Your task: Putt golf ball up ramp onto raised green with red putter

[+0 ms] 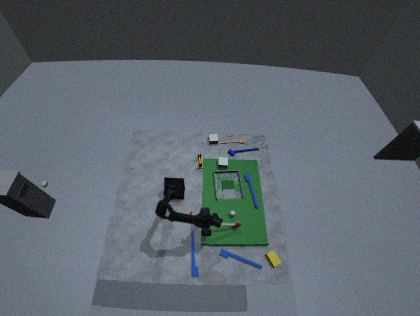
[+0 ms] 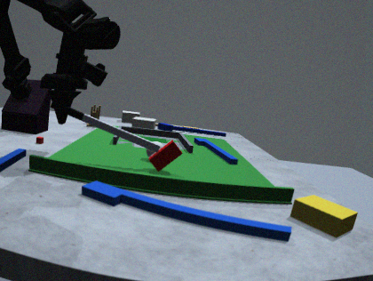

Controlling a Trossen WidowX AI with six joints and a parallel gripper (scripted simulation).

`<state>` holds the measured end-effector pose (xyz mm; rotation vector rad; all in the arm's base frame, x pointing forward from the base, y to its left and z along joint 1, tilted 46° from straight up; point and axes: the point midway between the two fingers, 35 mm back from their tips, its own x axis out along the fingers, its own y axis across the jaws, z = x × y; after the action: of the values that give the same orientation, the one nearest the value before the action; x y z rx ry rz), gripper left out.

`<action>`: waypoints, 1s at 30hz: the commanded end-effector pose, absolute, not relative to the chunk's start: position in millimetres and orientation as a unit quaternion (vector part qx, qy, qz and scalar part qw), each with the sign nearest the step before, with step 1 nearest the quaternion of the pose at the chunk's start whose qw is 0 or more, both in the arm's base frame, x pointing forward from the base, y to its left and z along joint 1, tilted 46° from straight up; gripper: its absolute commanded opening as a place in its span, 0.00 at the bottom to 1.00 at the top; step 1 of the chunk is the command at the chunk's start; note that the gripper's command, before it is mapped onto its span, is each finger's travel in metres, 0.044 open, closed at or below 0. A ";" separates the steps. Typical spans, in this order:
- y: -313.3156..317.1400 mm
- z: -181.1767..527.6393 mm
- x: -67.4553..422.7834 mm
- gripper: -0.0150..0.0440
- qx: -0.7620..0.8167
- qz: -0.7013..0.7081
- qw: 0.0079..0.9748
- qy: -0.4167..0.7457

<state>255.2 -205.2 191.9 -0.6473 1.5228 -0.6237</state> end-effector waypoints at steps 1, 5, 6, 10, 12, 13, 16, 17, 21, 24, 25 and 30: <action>-208.7 196.0 257.6 0.25 -0.285 -0.269 0.637 0.664; -207.7 194.2 255.1 0.25 -0.283 -0.274 0.634 0.665; -206.3 192.5 255.5 0.25 -0.282 -0.273 0.635 0.665; -176.4 160.2 261.6 0.25 -0.278 -0.268 0.637 0.667; -158.2 141.5 261.9 0.25 -0.278 -0.266 0.638 0.667; -149.3 132.5 261.2 0.25 -0.278 -0.265 0.638 0.667; -123.8 107.0 255.5 0.25 -0.281 -0.265 0.637 0.667; -117.4 100.6 253.1 0.25 -0.282 -0.266 0.637 0.666; -112.4 95.6 251.0 0.25 -0.283 -0.266 0.637 0.666; -108.6 98.9 251.8 0.25 -0.283 -0.266 0.637 0.666; -106.2 101.0 252.2 0.25 -0.283 -0.266 0.637 0.666; -87.5 118.6 254.1 0.25 -0.282 -0.265 0.638 0.666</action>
<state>250.1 -100.2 107.7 -0.6463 1.5343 -0.6065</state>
